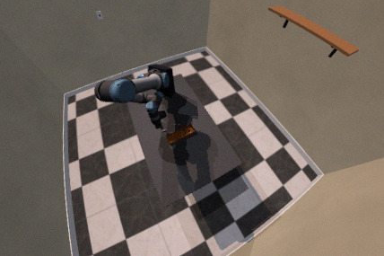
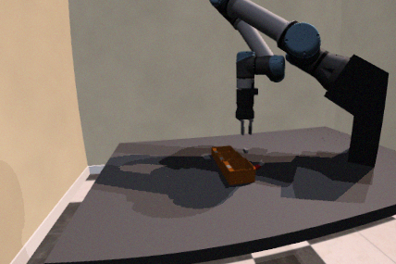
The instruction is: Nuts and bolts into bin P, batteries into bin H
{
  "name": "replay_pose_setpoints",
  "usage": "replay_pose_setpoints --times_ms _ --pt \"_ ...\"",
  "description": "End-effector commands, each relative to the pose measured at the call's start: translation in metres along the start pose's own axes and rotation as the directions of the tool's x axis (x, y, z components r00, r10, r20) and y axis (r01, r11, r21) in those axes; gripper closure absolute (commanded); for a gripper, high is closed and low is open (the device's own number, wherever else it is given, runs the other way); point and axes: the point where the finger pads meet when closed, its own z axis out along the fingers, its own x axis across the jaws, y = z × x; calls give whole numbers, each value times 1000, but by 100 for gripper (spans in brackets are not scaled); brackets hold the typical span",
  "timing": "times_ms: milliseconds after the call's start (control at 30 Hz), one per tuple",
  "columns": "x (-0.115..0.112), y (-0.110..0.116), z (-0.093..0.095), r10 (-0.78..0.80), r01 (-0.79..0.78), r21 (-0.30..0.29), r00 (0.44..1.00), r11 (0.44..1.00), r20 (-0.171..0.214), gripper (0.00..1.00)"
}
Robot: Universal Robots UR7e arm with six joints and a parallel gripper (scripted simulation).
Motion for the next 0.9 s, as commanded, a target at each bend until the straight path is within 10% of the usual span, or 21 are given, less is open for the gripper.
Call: replay_pose_setpoints --times_ms 0,867 --pt "1 -1 0 -1 1 16 1000 1000 -2 38" --pt "4 -10 8 -1 1 16 1000 1000 -2 38"
